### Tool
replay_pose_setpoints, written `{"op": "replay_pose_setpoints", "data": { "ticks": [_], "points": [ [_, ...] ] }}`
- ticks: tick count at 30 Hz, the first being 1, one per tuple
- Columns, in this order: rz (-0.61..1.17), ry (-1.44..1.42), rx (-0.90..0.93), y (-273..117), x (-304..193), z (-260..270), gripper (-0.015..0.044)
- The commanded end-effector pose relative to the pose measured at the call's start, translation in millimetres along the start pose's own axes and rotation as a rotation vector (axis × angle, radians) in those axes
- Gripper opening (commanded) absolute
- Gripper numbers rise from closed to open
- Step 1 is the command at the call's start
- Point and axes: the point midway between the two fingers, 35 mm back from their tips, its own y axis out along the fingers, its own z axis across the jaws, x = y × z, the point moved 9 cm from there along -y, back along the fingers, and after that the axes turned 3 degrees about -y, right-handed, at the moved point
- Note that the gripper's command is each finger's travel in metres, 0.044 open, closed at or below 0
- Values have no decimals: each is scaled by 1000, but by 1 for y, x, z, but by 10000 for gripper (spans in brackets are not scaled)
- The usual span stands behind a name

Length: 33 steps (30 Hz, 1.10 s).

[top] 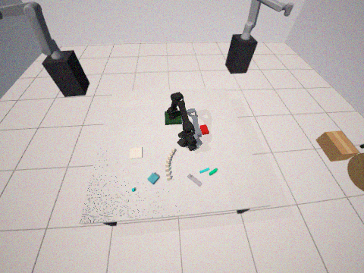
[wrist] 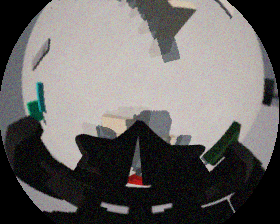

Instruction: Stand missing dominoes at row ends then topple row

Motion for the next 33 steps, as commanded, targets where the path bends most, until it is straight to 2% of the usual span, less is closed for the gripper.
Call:
{"op": "replay_pose_setpoints", "data": {
  "ticks": [1, 8, 12, 15, 28, 29, 33],
  "points": [
    [1, -30, -4, -4, 0, 0, 0],
    [-2, -7, -1, -72, 1, 28, 0],
    [-3, 1, 0, -79, 1, 30, 0],
    [-3, -144, 0, -79, 0, 32, 79],
    [-3, -1429, 0, -79, -4, 48, 420],
    [-3, -1509, 0, -79, -4, 49, 440],
    [-3, -1574, 0, -79, -5, 50, 440]
  ]
}}
